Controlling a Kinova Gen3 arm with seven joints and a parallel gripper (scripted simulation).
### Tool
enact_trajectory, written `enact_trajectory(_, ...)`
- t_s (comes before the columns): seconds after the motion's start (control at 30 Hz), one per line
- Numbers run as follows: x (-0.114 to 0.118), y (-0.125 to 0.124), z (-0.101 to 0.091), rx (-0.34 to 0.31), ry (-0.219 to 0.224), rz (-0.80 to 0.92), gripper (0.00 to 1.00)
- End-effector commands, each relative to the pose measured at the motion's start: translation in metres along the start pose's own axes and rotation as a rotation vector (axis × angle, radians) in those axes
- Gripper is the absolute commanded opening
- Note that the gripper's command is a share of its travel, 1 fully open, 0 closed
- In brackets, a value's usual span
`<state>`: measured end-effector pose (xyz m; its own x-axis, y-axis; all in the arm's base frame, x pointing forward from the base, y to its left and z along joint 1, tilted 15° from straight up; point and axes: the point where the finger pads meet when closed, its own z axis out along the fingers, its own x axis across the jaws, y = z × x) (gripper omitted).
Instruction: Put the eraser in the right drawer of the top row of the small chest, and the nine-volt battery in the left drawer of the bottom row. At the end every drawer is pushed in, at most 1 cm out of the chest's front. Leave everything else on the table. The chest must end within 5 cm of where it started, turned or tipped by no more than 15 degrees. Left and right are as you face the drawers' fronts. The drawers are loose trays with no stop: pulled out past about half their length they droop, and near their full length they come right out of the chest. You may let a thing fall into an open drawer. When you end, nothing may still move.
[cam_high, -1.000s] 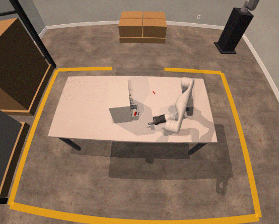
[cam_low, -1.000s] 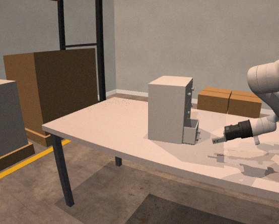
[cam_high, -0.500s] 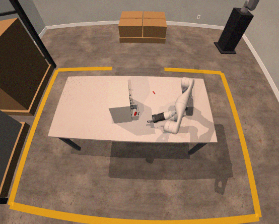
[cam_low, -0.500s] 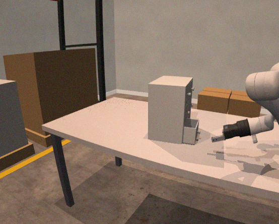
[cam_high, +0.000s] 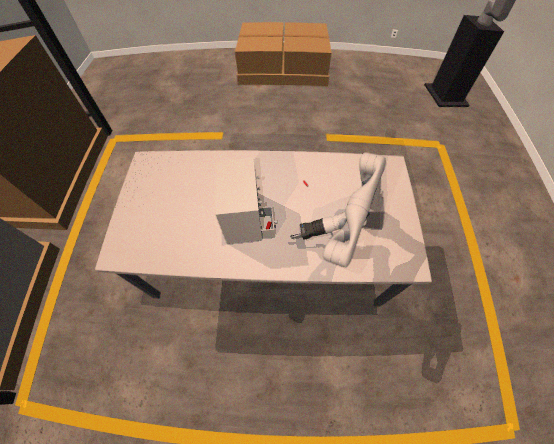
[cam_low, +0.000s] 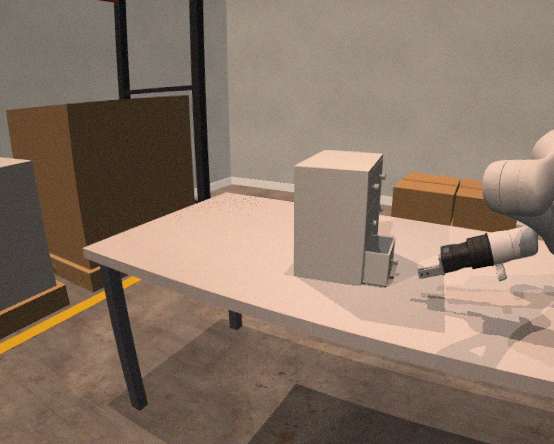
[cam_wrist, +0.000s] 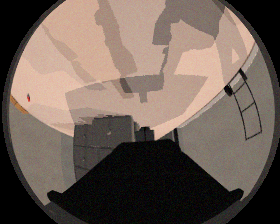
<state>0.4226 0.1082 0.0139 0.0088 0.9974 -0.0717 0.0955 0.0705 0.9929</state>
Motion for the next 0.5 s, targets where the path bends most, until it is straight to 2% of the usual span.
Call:
enact_trajectory(0.0, -0.006, -0.002, 0.000, 0.004, 0.004, -0.005, 0.00)
enact_trajectory(0.47, -0.032, -0.006, 0.007, 0.005, 0.003, -0.005, 0.00)
